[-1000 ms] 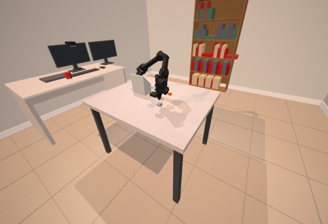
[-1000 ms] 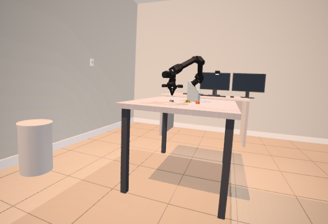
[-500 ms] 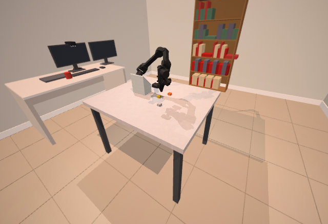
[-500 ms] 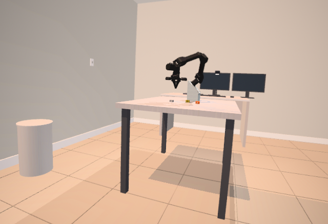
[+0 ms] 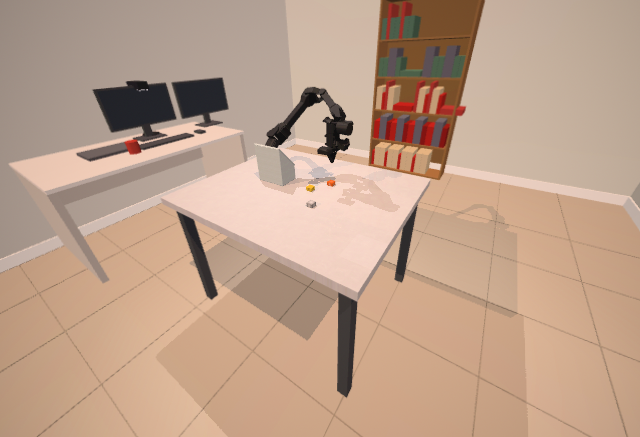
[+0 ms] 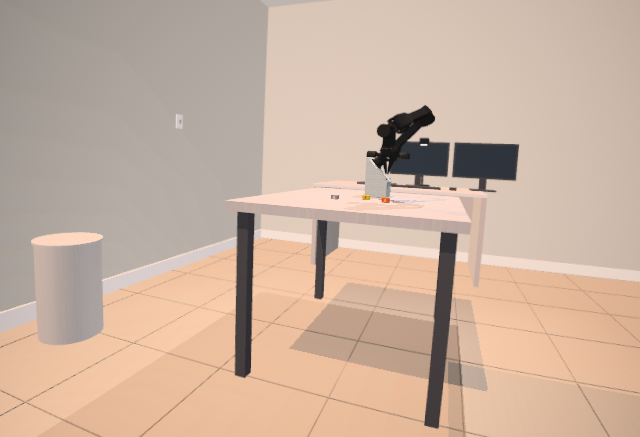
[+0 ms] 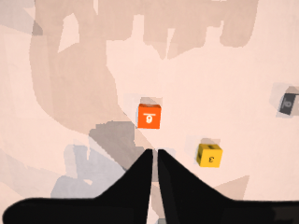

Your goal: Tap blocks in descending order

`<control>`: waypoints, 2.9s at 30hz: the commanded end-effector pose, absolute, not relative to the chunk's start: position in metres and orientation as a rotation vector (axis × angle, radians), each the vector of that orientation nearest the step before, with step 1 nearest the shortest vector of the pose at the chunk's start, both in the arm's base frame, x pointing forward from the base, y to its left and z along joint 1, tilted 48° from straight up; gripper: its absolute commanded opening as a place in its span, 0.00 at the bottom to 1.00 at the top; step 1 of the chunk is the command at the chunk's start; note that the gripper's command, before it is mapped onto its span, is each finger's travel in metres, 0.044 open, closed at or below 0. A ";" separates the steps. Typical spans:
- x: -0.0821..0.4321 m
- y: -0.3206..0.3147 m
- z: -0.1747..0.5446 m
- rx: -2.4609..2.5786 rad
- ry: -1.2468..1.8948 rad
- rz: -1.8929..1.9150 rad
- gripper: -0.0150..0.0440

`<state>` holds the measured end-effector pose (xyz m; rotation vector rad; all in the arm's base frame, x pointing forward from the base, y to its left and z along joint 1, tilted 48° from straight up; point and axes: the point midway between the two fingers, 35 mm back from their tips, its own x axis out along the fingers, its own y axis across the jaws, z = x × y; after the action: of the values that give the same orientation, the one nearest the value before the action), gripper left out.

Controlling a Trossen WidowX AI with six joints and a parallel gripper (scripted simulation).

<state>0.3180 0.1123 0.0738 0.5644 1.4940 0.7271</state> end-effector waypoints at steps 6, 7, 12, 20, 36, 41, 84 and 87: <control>0.309 0.136 0.063 0.582 1.501 0.718 0.29; 0.308 0.148 0.052 0.582 1.501 0.718 0.29; 0.303 0.178 0.026 0.587 1.500 0.723 0.29; 0.303 0.181 0.024 0.587 1.500 0.722 0.29; 0.301 0.200 0.007 0.588 1.501 0.723 0.29; 0.301 0.201 0.006 0.588 1.501 0.723 0.29; 0.260 0.036 -0.009 0.581 1.504 0.715 0.29; 0.260 0.064 -0.037 0.579 1.504 0.711 0.29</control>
<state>0.2679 0.0401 -0.0111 0.5684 1.4766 0.7013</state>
